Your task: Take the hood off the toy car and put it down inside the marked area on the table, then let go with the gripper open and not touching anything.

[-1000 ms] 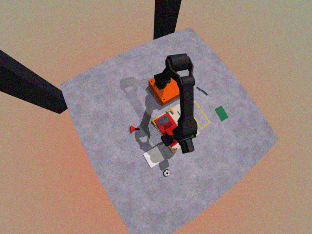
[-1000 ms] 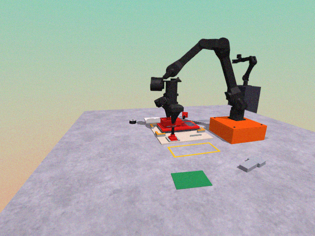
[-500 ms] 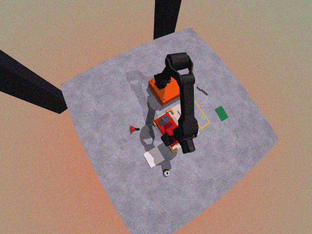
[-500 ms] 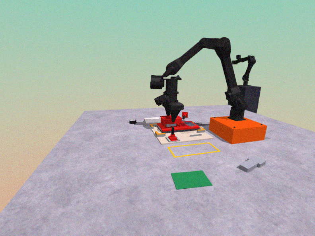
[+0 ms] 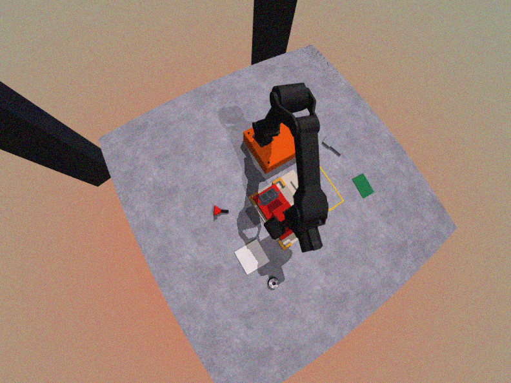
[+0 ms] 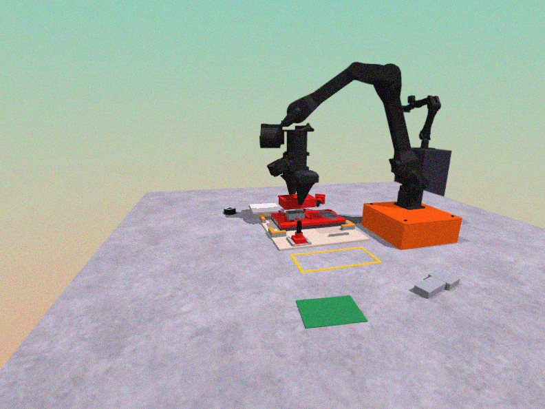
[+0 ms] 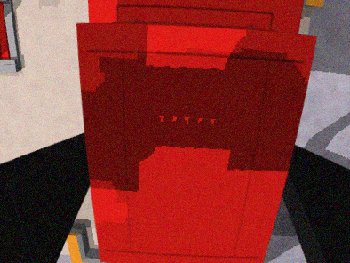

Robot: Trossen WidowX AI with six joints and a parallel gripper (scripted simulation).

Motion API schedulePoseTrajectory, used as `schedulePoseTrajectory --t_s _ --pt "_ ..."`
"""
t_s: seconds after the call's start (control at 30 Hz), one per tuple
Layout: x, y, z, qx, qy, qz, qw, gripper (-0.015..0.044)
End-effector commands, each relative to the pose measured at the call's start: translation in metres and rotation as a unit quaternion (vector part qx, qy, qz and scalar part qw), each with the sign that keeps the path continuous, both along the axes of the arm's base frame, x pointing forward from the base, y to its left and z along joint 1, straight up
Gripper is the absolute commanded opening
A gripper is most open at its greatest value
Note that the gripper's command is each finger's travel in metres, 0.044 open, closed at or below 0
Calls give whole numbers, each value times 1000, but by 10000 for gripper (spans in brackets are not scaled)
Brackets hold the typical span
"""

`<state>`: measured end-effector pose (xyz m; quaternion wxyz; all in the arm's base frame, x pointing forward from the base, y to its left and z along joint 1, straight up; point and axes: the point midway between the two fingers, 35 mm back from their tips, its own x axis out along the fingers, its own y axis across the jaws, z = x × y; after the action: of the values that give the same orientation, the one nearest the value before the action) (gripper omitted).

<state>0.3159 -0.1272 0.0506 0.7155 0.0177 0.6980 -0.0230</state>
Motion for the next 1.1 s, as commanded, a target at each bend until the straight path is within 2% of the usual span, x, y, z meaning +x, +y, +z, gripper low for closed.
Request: schedulePoseTrajectory --t_s 0.0,0.13,0.23,1.07 --pt "3 -1 19 -4 -9 0 1000 0" --pt "1 0 34 -3 -9 0 1000 0" --pt "2 2 25 -2 -5 0 1000 0" --pt "20 88 28 1 -8 -1 1000 0"
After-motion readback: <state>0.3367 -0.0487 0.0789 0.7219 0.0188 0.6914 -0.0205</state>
